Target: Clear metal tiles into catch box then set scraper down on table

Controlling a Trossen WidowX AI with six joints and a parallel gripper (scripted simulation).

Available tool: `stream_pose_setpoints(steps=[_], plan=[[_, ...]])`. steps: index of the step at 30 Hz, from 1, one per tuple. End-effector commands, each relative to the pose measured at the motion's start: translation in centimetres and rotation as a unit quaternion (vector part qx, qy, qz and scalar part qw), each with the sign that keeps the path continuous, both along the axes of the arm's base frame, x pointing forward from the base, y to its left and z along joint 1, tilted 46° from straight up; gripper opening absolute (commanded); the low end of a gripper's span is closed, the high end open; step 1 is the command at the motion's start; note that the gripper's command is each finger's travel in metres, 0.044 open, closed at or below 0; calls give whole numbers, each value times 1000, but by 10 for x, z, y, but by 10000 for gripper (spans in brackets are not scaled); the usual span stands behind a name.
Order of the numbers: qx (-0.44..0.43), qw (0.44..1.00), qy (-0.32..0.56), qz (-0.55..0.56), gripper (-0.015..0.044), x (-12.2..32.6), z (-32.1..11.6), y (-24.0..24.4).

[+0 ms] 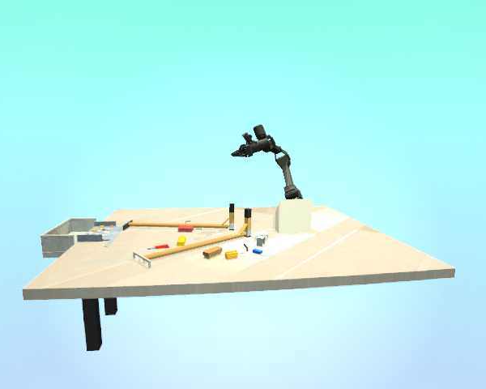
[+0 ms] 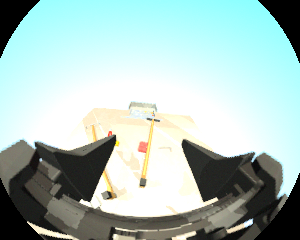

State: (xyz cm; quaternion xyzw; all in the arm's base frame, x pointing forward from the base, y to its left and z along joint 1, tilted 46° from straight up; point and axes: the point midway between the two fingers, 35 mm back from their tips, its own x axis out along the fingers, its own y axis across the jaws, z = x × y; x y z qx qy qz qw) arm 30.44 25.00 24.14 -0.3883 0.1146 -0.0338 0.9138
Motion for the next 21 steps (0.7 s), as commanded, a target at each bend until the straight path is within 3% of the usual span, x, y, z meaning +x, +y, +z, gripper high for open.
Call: stream_pose_setpoints(steps=[1,21], plan=[[2,1000,10,-17,440,17,-3,-1],[7,994,56,-92,440,87,-22,-21]])
